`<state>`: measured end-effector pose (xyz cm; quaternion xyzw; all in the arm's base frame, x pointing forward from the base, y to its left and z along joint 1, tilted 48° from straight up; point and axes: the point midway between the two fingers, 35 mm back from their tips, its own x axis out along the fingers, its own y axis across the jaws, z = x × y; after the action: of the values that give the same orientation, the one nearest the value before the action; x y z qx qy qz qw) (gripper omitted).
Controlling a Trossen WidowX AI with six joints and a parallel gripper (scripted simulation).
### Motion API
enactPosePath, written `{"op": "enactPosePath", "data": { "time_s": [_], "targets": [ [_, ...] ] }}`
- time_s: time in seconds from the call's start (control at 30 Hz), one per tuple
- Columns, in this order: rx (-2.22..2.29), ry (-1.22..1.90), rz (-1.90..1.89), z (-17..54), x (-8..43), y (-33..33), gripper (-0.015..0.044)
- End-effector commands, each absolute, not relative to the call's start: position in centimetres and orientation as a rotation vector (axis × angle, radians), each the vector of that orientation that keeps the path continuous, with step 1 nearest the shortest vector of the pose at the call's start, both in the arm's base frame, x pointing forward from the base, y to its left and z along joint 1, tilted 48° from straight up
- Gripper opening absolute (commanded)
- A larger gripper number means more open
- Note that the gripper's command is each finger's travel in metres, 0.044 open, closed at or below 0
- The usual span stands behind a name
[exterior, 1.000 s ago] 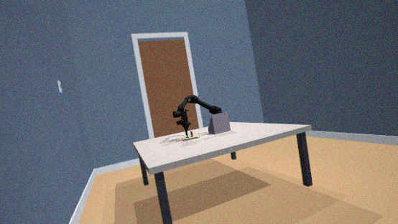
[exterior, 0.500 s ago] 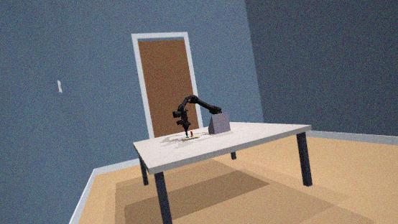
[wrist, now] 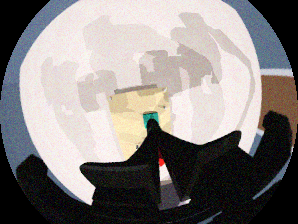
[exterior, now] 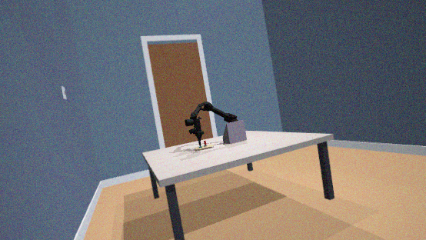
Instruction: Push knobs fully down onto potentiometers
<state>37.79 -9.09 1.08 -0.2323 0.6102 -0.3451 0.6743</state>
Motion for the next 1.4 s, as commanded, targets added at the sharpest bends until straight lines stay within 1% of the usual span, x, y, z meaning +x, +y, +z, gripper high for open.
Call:
{"op": "enactPosePath", "data": {
  "time_s": [0.0, 0.83, 1.37],
  "targets": [
    [-0.487, 1.383, -0.809, -0.2, 37.8, -10.8, 0.0000],
    [-0.487, 1.383, -0.809, -0.2, 37.8, -10.9, 0.0000],
    [-0.486, 1.384, -0.807, 1.2, 37.9, -9.2, 0.0000]
  ]
}}
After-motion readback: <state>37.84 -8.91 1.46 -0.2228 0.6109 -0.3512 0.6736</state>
